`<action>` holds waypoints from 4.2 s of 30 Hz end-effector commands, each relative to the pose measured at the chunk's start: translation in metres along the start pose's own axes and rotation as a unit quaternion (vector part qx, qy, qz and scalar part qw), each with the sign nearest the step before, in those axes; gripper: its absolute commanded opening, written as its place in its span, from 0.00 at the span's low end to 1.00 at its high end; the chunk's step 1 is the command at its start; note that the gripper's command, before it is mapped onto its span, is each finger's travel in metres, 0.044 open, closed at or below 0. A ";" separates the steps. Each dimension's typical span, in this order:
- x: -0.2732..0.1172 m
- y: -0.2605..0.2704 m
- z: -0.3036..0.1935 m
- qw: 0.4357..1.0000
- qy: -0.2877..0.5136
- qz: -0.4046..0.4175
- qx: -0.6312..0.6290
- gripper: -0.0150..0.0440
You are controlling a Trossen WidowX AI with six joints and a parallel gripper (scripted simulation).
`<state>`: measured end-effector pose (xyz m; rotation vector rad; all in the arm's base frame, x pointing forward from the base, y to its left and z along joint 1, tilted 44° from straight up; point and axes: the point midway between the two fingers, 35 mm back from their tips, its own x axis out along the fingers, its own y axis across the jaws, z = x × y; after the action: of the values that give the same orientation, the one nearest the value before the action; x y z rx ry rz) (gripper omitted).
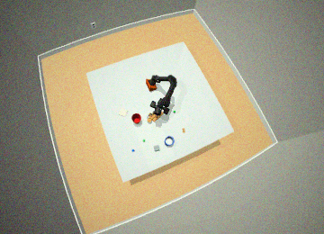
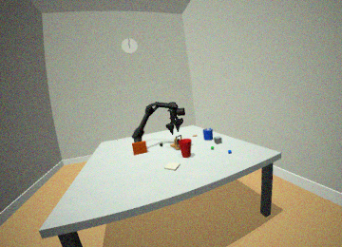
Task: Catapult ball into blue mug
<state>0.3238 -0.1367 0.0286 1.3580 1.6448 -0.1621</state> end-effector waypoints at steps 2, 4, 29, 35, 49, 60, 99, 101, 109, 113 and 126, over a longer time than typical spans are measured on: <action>-0.001 0.000 0.000 0.997 -0.001 0.001 -0.074 1.00; -0.001 0.000 0.000 0.994 -0.001 0.001 -0.109 1.00; -0.004 -0.001 -0.001 0.857 -0.003 0.001 -0.515 1.00; -0.004 -0.001 -0.001 0.800 -0.003 0.000 -0.601 1.00; -0.006 -0.001 -0.002 0.633 -0.004 -0.001 -0.775 1.00; -0.007 -0.001 -0.002 0.475 -0.004 -0.001 -0.880 1.00; 0.051 -0.001 -0.003 0.174 -0.004 -0.002 -0.985 1.00; 0.055 -0.001 -0.003 0.174 -0.004 -0.002 -0.985 1.00; 0.068 0.000 -0.003 0.174 -0.004 -0.002 -0.985 1.00; 0.074 0.000 -0.003 0.174 -0.004 -0.002 -0.985 1.00; 0.090 -0.001 -0.004 0.171 -0.002 -0.002 -0.985 0.96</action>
<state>0.3284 -0.0723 -0.0351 -0.8687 0.4143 1.4912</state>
